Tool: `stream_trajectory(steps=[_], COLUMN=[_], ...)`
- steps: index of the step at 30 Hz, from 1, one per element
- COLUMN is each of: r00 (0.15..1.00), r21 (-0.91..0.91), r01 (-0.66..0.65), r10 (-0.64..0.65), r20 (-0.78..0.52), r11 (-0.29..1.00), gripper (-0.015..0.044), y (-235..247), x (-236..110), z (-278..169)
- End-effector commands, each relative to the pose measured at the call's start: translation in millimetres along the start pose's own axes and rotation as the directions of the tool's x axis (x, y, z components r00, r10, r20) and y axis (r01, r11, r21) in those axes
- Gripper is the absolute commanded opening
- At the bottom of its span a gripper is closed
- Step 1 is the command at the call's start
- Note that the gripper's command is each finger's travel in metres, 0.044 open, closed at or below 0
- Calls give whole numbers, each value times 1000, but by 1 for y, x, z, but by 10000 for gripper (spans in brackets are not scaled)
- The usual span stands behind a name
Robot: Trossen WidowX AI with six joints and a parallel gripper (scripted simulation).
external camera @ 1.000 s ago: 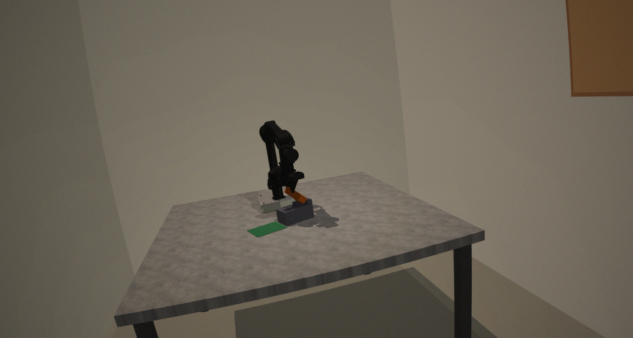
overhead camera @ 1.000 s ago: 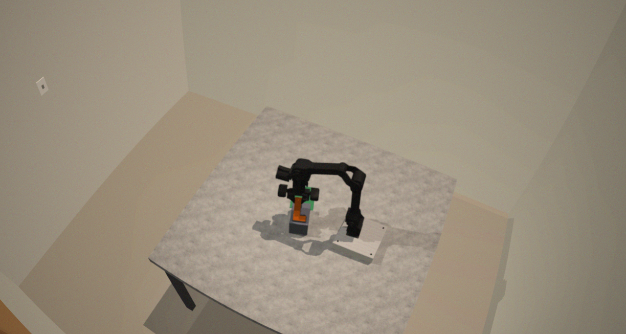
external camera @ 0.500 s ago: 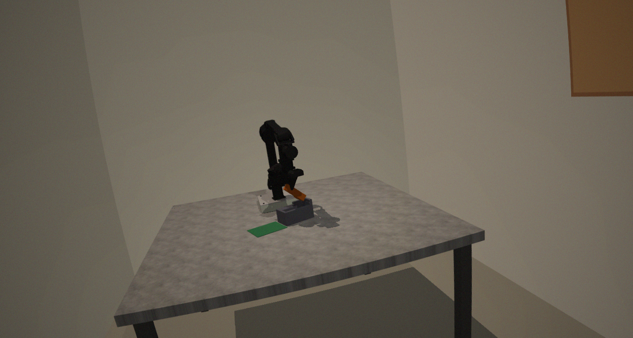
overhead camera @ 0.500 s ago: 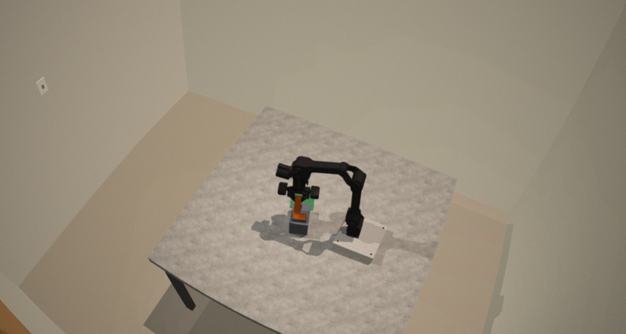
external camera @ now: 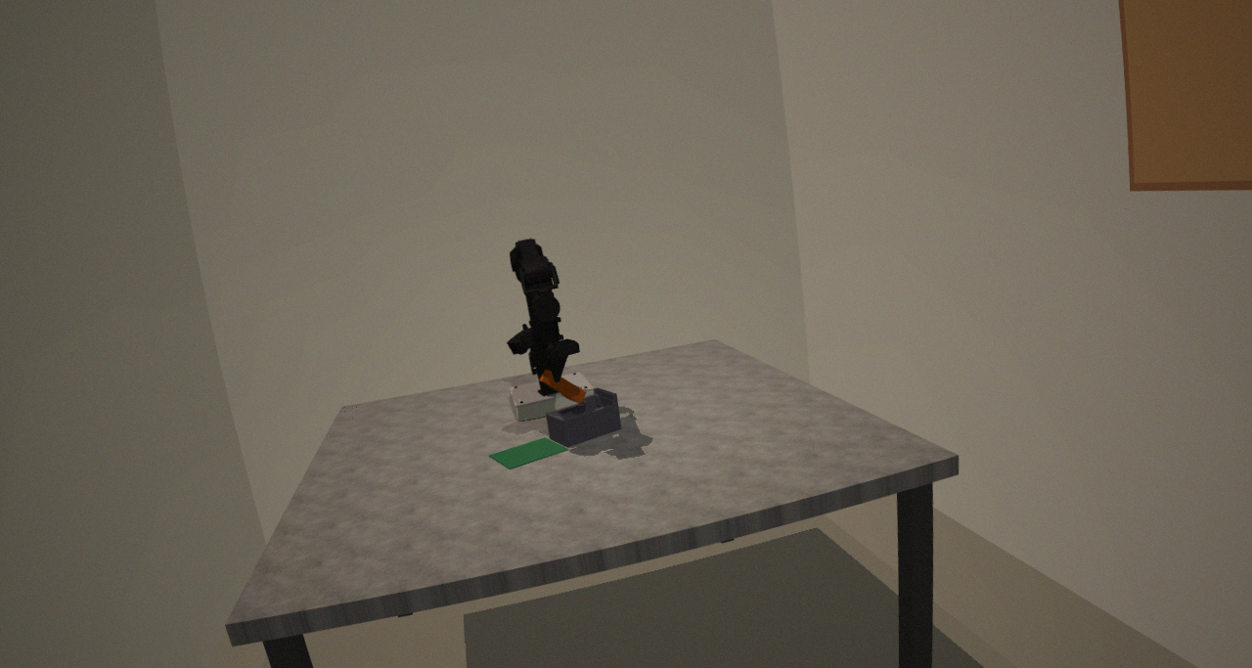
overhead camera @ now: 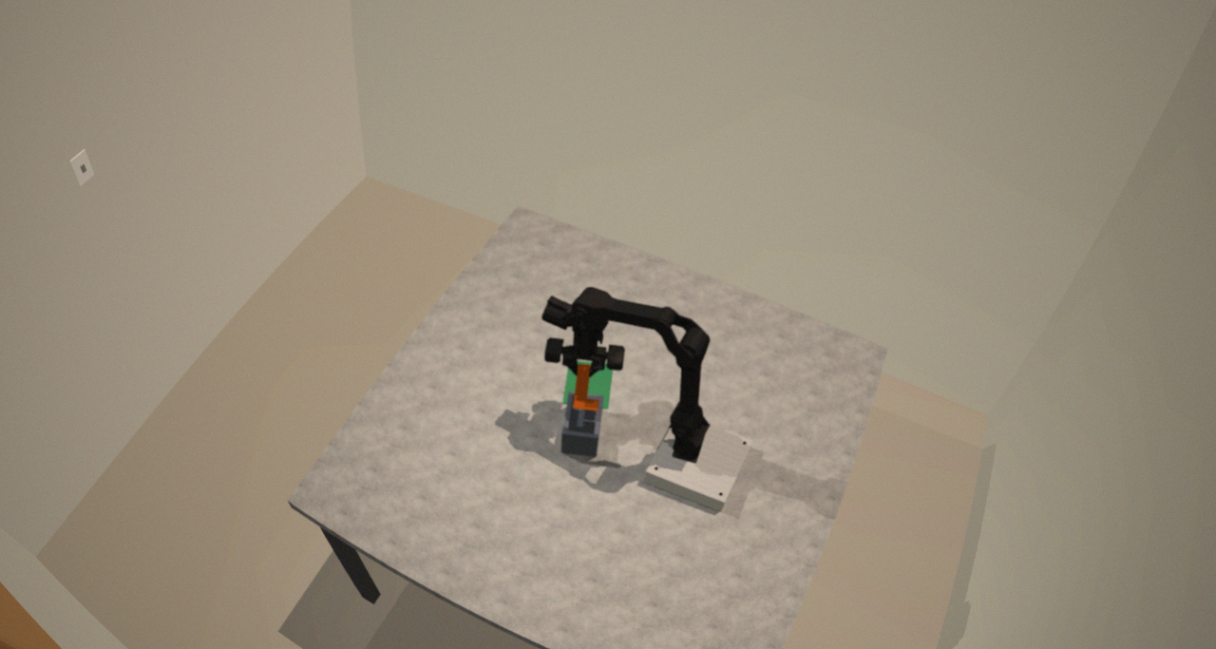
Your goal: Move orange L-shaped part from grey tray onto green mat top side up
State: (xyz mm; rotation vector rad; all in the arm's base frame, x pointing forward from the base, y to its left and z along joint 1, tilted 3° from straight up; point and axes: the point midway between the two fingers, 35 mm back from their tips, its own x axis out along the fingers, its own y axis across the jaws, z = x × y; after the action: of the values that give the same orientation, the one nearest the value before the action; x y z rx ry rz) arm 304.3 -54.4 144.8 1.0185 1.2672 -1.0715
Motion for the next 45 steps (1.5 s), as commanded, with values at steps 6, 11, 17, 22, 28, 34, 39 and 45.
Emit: stream_trajectory(steps=[6, 11, 17, 22, 28, 34, 39, 45], r00=[1000, 1000, 1000, 1000, 1000, 1000, 1000, 1000], r21=[-2, -2, -2, -2, -2, -2, -2, -2], r01=[-2, -2, -2, -1, -2, -1, -1, -1], r10=[2, 2, 2, 2, 2, 2, 2, 1], r20=[3, 5, 7, 8, 8, 8, 9, 9], r11=[1000, 1000, 1000, 1000, 1000, 1000, 1000, 1000], gripper=[0, 0, 0, 0, 0, 0, 0, 0], y=[-3, -5, -8, -10, -10, -10, -10, -10], x=[-1, -1, -1, -1, 2, 12, 20, 30], z=[43, 67, 94, 110, 110, 110, 110, 111])
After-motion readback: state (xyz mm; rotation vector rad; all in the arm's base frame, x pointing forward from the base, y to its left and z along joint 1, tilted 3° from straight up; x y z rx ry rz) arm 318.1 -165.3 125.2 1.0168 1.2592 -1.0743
